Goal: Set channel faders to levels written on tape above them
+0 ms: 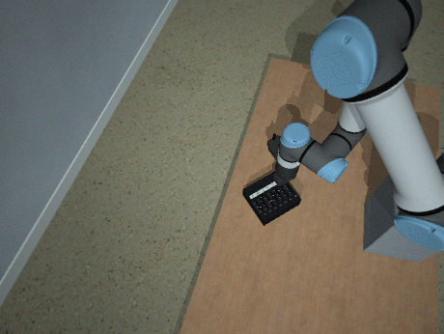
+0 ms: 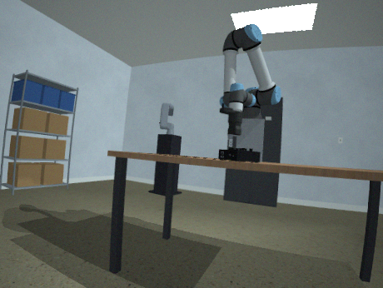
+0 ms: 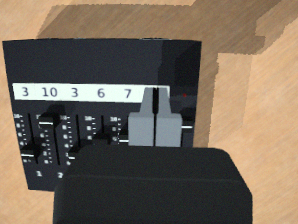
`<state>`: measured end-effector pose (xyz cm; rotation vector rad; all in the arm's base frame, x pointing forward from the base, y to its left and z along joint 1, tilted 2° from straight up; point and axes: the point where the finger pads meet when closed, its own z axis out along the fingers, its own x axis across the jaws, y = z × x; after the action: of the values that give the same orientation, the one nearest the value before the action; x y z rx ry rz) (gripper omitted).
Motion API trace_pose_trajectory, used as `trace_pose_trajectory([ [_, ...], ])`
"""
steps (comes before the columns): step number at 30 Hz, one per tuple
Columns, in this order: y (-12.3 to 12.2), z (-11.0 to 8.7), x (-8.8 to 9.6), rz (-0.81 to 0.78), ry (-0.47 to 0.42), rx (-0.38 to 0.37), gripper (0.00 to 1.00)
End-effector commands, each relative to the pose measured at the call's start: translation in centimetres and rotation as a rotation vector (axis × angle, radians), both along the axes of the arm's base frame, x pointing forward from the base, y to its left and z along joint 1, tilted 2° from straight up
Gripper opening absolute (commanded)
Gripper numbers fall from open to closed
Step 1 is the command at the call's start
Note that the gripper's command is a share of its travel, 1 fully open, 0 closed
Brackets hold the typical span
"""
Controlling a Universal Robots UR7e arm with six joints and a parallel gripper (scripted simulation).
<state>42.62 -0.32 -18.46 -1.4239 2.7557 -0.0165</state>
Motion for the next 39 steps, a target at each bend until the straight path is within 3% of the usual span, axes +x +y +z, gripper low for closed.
trace_pose_trajectory([
  [1,-0.01,0.04,0.04,0.000,-0.001,0.000,0.00],
  [39,-0.01,-0.41,0.06,0.000,-0.001,0.000,0.00],
])
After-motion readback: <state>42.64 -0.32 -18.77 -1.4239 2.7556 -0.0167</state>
